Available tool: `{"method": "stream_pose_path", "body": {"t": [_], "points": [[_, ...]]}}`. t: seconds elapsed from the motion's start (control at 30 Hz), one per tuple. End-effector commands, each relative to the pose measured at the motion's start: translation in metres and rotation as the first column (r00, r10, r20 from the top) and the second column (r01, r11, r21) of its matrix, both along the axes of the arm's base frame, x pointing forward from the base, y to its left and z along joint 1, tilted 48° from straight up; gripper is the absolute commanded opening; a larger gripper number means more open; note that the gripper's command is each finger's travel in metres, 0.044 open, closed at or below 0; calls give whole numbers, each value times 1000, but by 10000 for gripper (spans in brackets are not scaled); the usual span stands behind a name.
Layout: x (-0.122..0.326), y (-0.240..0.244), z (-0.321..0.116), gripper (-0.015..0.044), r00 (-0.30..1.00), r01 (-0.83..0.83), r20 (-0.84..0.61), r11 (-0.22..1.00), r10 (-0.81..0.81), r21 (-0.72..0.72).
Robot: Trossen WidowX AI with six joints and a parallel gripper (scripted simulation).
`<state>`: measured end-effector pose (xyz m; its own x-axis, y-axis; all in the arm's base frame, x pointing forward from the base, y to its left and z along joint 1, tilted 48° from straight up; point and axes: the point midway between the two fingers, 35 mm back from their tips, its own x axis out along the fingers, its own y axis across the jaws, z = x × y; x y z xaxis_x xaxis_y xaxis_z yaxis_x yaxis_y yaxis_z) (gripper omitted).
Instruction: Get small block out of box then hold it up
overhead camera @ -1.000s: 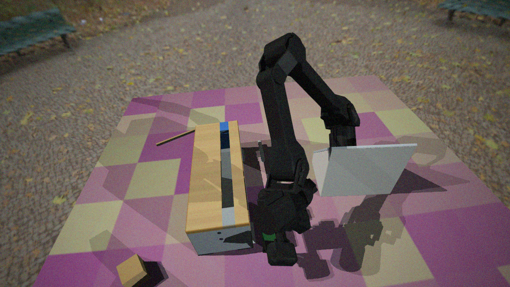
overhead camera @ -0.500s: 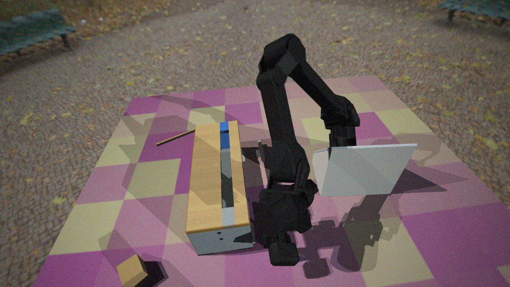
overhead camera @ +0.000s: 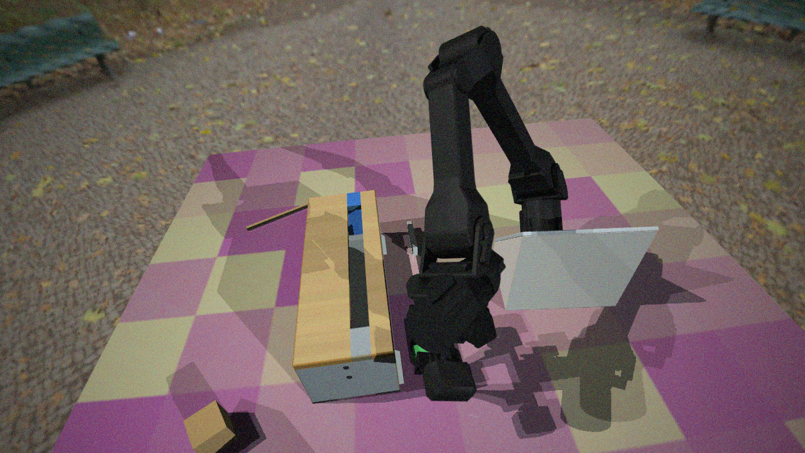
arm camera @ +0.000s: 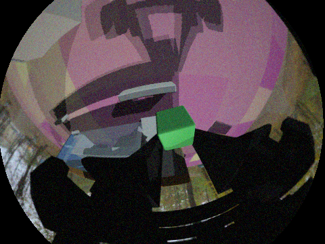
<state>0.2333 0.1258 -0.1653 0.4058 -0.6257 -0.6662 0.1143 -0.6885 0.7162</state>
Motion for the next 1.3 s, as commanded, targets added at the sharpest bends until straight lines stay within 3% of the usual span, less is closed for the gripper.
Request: {"method": "stream_pose_path", "body": {"t": [0.0,0.9,1.27], "points": [[1,7,12,0,999,-29,-24,1000,30,8],[-19,33,104,0,888,-361,-274,929,368,77],[-20,33,108,0,877,-380,-285,921,387,83]]}}
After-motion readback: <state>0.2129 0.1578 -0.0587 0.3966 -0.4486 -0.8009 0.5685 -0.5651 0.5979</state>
